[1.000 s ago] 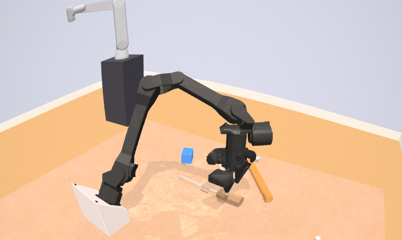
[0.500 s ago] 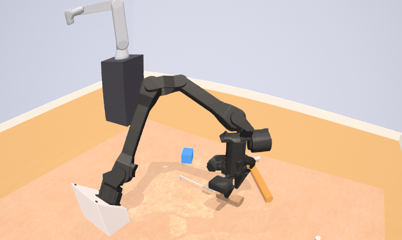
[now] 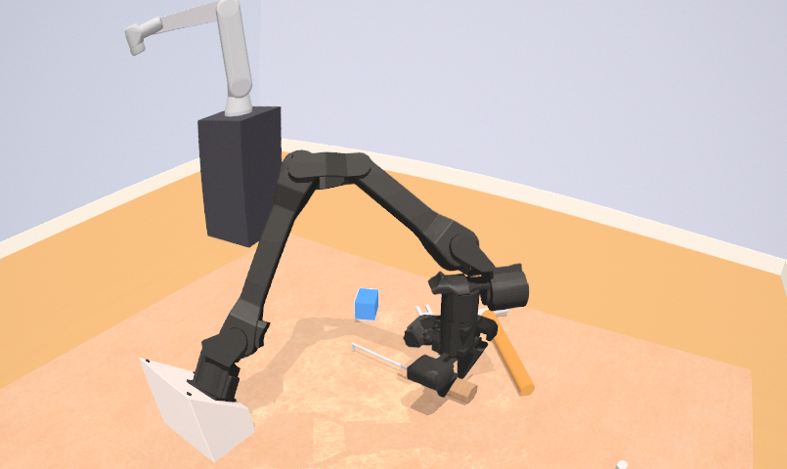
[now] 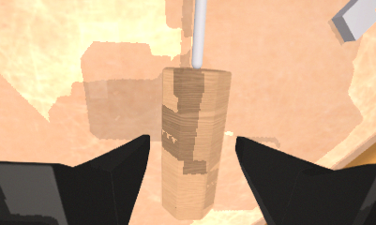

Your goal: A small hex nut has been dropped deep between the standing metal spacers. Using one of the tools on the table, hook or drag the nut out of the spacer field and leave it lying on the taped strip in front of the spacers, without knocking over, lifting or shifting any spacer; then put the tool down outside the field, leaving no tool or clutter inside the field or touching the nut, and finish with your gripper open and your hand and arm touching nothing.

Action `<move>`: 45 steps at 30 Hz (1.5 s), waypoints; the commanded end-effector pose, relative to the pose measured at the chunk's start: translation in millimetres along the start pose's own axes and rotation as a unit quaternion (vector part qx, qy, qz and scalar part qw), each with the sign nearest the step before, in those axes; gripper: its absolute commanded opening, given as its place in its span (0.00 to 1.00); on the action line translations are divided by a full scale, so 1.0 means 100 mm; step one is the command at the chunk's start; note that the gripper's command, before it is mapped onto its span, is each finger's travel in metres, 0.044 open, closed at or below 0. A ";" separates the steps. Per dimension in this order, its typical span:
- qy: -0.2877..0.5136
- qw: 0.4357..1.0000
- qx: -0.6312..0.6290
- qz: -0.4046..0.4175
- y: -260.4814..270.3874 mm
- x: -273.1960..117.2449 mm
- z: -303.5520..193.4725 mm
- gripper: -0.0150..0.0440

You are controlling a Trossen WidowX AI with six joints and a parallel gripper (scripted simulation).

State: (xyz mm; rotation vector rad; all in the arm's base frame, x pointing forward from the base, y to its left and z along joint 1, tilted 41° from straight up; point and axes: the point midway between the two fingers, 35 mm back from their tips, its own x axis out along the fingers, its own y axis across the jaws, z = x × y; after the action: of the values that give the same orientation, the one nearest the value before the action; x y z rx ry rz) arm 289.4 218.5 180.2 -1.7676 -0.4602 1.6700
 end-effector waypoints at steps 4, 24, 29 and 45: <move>-0.002 1.000 0.003 0.003 0.02 0.09 0.01 0.68; -0.003 1.000 0.001 0.004 0.01 -0.46 0.01 0.25; -0.003 1.000 0.013 0.004 0.01 -0.51 0.01 0.25; -0.001 0.959 0.282 0.004 0.01 -0.50 0.01 0.25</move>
State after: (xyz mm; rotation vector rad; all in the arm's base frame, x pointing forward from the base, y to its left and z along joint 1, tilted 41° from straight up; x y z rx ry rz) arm 282.4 184.7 216.7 -1.4175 -0.0404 1.6198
